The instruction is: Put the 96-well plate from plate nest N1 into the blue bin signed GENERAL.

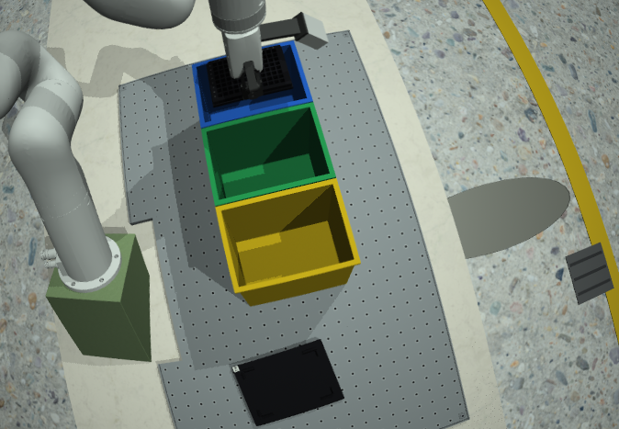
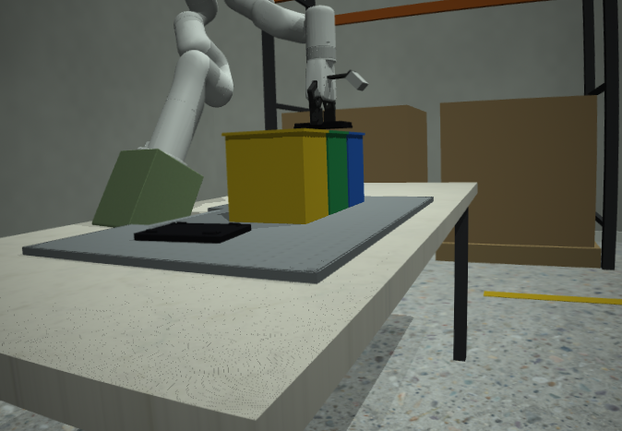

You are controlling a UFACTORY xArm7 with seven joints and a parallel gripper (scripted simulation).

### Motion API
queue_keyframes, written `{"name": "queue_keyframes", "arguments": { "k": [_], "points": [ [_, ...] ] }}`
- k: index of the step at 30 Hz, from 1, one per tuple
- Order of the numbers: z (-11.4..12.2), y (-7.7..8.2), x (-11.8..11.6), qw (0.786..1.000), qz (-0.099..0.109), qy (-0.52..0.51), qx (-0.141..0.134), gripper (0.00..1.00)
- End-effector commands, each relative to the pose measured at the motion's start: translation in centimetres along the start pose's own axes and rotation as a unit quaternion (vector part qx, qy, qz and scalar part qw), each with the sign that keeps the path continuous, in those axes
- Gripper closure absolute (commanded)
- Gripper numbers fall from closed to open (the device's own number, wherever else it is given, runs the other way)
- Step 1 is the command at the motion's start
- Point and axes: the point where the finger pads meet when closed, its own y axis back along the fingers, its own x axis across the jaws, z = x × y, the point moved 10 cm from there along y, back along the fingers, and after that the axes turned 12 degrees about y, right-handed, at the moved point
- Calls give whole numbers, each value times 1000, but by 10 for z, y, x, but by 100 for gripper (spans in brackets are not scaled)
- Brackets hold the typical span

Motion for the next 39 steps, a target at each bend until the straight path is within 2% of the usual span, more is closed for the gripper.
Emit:
{"name": "queue_keyframes", "arguments": {
  "k": [1,11,12,39],
  "points": [
    [-1,1,0,1000,0,0,2,100],
    [-1,-1,0,1000,0,0,2,100],
    [-1,-2,0,1000,0,0,2,0],
    [-1,-2,0,1000,0,0,2,0]
  ]
}}
